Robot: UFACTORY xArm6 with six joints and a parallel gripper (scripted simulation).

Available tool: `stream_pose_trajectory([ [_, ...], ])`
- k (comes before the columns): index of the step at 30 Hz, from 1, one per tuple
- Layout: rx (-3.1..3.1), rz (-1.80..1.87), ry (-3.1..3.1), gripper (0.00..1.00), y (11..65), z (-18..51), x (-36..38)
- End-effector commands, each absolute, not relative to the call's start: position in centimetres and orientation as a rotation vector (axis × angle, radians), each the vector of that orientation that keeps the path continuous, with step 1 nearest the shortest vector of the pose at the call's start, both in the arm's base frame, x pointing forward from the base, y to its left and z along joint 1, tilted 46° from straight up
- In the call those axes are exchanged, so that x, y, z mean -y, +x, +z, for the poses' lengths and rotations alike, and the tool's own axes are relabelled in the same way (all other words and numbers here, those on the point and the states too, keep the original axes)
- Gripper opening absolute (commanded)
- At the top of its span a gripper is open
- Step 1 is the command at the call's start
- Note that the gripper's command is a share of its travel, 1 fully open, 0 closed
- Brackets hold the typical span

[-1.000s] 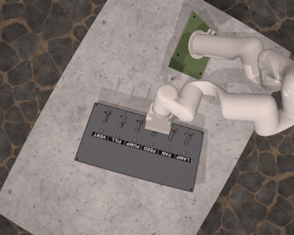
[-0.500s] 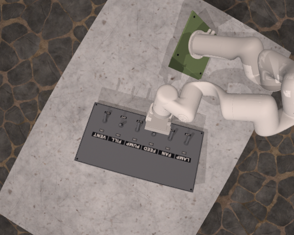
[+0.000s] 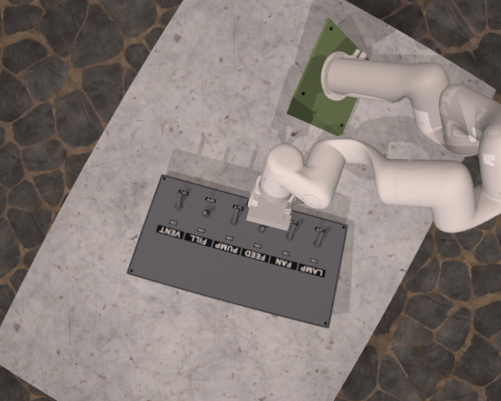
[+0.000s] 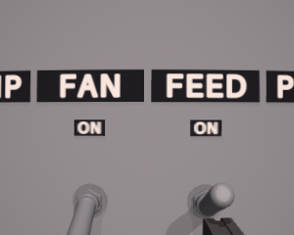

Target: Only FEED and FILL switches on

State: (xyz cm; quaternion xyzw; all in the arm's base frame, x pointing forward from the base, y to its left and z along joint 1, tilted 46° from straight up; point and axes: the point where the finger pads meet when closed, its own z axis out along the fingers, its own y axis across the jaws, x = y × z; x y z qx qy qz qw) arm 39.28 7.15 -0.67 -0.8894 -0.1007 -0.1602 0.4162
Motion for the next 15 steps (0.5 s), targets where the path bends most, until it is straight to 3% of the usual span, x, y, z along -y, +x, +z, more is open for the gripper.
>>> stream_pose_trajectory([
  [1, 0.253, -0.406, -2.234, 0.00, 39.17, -0.70, -7.05],
  [15, 0.253, -0.406, -2.234, 0.00, 38.17, -1.07, -6.98],
])
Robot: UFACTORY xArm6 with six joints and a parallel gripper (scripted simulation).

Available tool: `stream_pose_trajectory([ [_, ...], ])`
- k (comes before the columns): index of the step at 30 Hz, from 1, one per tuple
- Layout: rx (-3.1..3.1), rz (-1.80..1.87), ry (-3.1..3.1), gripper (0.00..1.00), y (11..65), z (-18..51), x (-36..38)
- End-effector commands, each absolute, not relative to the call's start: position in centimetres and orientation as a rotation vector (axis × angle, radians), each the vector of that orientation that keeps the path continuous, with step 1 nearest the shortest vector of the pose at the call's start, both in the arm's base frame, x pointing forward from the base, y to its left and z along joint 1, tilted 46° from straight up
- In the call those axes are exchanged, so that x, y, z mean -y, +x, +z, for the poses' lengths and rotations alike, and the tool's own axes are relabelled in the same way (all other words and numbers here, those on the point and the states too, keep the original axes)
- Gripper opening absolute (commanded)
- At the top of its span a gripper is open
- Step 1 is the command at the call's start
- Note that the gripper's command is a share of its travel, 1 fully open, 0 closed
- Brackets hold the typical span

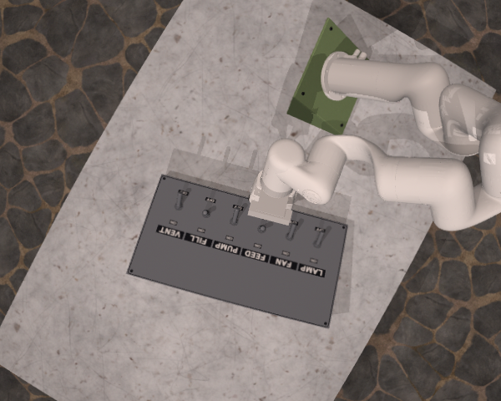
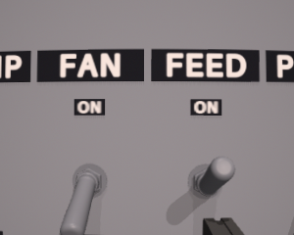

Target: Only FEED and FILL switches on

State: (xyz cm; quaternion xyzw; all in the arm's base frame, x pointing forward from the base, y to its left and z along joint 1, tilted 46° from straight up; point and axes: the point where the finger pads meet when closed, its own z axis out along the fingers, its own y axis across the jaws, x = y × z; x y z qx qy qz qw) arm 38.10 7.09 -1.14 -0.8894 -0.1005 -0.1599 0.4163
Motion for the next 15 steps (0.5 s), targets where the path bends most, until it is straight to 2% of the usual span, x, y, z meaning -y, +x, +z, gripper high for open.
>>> stream_pose_trajectory([
  [1, 0.253, -0.406, -2.234, 0.00, 38.2, -1.0, -6.9],
  [15, 0.253, -0.406, -2.234, 0.00, 37.0, 2.3, -2.7],
])
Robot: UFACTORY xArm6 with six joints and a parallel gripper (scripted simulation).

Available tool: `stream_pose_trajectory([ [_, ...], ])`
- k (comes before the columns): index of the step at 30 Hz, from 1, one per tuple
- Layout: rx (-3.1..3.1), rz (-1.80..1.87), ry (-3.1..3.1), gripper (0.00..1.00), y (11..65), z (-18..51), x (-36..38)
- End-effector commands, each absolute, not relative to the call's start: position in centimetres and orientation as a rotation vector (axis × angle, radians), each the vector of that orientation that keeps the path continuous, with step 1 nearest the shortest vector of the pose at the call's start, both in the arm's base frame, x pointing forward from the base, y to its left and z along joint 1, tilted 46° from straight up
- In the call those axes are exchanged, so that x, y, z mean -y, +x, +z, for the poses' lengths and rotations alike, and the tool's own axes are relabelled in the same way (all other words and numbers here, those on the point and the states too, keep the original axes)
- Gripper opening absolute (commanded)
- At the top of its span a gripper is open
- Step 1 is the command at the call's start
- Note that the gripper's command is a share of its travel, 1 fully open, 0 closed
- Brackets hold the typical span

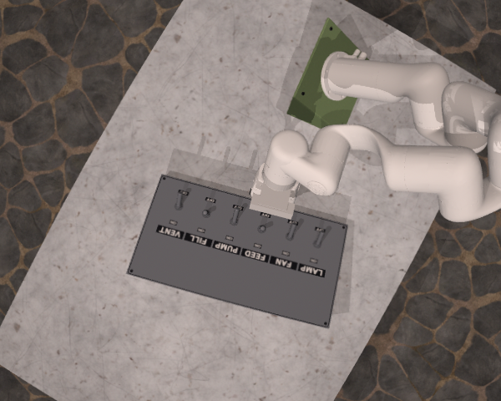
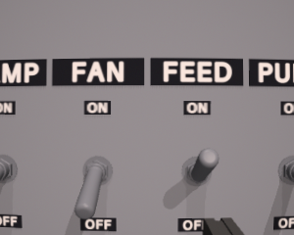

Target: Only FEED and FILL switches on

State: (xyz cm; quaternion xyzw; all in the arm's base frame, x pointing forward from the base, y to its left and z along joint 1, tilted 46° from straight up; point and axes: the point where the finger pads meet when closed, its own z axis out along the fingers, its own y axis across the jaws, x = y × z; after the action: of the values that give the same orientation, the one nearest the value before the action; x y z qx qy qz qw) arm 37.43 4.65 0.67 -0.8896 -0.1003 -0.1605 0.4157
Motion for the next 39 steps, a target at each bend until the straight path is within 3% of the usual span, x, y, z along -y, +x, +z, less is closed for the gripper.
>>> stream_pose_trajectory([
  [1, 0.253, -0.406, -2.234, 0.00, 36.9, 2.7, -2.1],
  [18, 0.253, -0.406, -2.234, 0.00, 35.8, 6.0, 2.0],
  [19, 0.253, -0.406, -2.234, 1.00, 35.8, 6.0, 2.0],
  [39, 0.253, -0.406, -2.234, 1.00, 35.8, 6.0, 2.0],
])
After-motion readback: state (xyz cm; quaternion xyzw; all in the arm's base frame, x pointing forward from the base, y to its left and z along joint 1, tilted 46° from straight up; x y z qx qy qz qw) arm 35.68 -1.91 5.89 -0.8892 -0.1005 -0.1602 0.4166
